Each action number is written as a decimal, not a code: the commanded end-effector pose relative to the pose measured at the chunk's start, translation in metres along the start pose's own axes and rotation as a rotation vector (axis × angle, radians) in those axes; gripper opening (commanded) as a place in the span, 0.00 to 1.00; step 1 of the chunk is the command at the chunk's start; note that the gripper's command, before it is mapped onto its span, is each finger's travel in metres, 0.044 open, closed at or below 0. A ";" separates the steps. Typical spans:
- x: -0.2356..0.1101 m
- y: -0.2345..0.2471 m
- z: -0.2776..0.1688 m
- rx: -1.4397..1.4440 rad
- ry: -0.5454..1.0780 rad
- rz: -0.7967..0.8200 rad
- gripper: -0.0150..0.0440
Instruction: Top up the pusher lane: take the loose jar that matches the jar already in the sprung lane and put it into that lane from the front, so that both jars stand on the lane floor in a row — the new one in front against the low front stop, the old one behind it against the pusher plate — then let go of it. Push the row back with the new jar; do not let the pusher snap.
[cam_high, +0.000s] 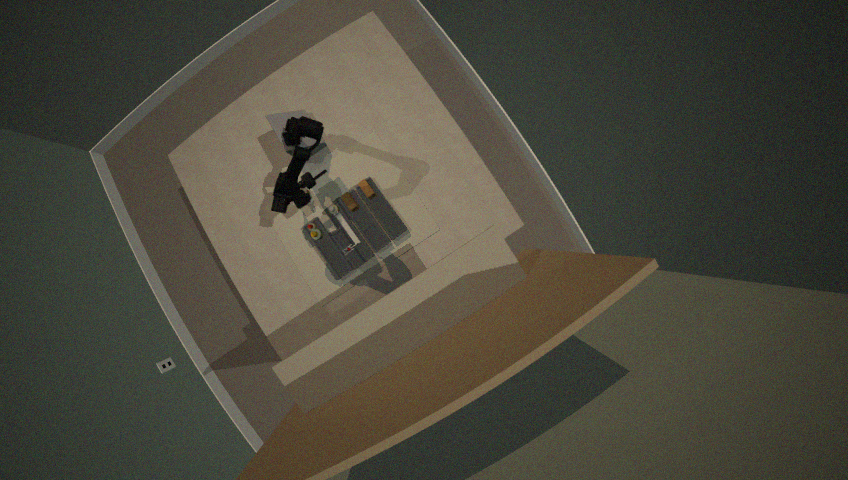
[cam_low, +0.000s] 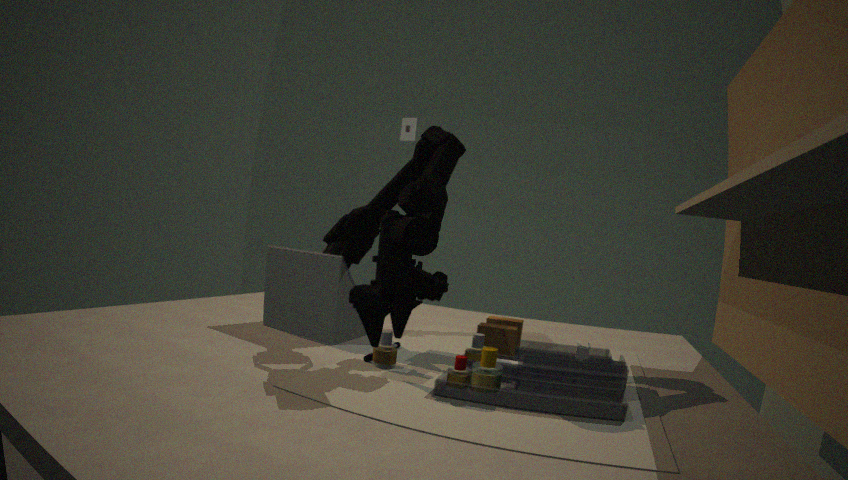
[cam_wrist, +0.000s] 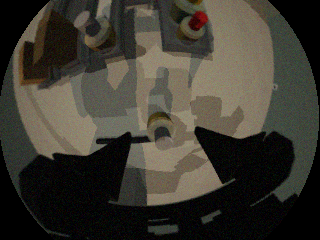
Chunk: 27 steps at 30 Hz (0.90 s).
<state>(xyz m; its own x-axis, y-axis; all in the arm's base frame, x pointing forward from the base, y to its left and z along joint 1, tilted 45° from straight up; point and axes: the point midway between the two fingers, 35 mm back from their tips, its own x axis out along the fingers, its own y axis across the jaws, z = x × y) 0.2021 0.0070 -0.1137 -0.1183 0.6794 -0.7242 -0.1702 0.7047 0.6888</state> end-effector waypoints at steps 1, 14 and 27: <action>0.008 0.003 -0.003 0.011 0.004 0.011 1.00; 0.020 0.003 -0.003 0.011 0.004 0.013 0.82; 0.020 0.003 -0.003 0.011 0.004 0.013 0.48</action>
<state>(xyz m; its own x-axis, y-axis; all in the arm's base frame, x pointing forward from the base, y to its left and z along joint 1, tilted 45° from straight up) 0.1965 0.0213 -0.1262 -0.1246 0.6845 -0.7183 -0.1652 0.6995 0.6952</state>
